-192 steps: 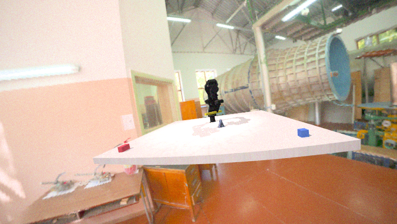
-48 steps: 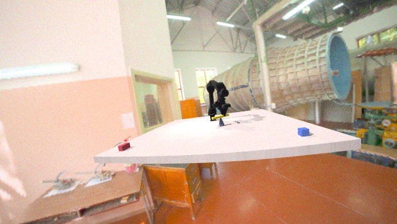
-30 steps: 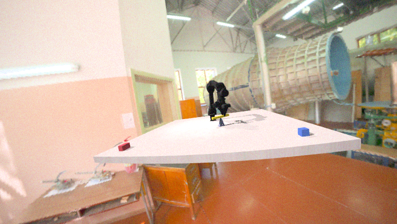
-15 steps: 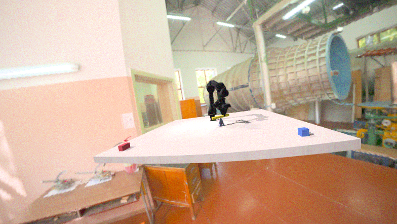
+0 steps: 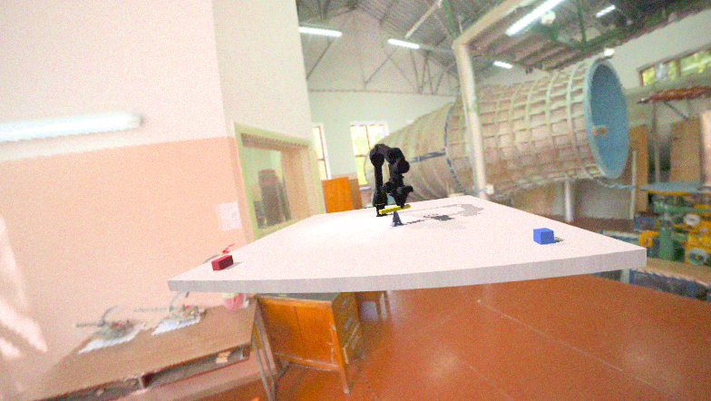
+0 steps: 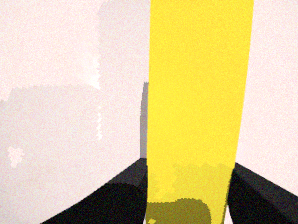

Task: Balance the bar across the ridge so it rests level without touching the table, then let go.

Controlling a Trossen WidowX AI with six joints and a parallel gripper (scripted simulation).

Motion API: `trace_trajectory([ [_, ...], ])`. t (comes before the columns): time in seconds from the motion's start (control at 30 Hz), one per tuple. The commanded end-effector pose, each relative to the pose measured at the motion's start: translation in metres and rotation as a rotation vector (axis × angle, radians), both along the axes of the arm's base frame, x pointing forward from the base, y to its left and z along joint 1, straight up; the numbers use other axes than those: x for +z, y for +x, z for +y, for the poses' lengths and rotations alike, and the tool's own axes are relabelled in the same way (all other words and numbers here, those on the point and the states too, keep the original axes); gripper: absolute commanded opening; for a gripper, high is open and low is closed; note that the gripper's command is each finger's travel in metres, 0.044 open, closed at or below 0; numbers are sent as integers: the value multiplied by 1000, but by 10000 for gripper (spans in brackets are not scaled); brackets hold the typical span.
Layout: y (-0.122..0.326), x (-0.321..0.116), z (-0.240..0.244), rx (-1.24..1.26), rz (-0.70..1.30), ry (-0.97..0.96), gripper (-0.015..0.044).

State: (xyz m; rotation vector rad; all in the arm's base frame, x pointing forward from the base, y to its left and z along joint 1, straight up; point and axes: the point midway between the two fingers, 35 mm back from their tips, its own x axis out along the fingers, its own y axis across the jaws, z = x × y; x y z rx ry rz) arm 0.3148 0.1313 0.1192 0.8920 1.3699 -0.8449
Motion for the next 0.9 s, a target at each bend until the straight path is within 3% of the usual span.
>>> trace_trajectory([
  [0.0, 0, -2, 0, -4, 1, -2, 0],
  [0.87, 0, -1, 0, -4, 1, -2, 0],
])
